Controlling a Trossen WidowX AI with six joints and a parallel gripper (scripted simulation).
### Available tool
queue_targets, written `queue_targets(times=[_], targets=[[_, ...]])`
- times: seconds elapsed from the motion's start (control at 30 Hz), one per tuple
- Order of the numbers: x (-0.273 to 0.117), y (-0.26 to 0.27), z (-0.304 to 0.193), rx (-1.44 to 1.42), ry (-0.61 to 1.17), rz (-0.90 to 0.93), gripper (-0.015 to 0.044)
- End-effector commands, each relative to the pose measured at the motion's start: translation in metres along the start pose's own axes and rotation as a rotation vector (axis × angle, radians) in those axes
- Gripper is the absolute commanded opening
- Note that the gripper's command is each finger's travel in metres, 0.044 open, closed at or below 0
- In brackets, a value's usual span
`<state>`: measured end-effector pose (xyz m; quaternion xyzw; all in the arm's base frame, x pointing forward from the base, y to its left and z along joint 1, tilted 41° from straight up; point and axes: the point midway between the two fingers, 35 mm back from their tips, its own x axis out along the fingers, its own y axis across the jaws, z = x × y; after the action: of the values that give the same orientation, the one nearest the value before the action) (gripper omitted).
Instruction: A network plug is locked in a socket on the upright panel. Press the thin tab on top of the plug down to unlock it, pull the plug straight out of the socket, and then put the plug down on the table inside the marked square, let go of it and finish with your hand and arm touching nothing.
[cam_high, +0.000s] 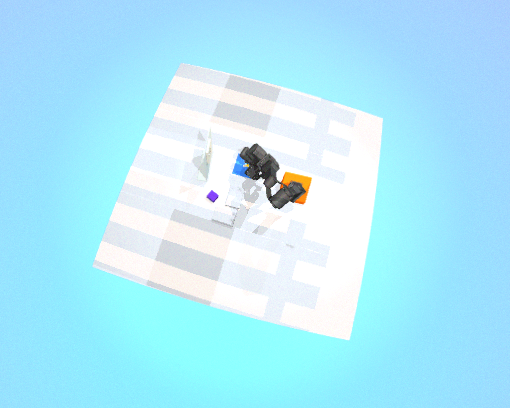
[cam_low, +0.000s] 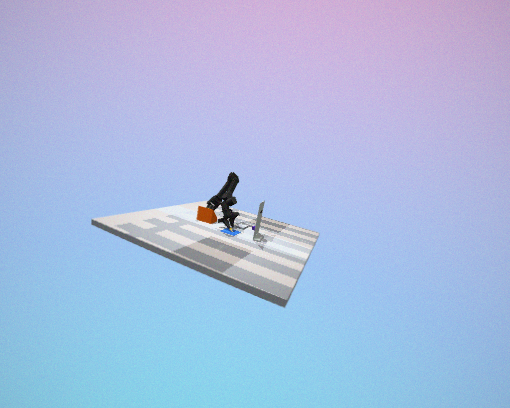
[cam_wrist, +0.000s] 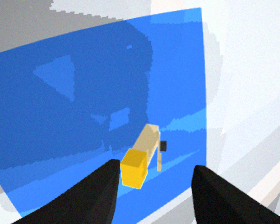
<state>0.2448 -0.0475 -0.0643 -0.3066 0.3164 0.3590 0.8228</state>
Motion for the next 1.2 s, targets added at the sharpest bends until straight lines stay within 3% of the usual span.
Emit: queue_targets(times=[0.0, 1.17], targets=[[-0.004, -0.001, 0.000, -0.003, -0.003, -0.003, 0.0156], [-0.037, -0.019, -0.003, -0.003, 0.004, -0.001, 0.0156]])
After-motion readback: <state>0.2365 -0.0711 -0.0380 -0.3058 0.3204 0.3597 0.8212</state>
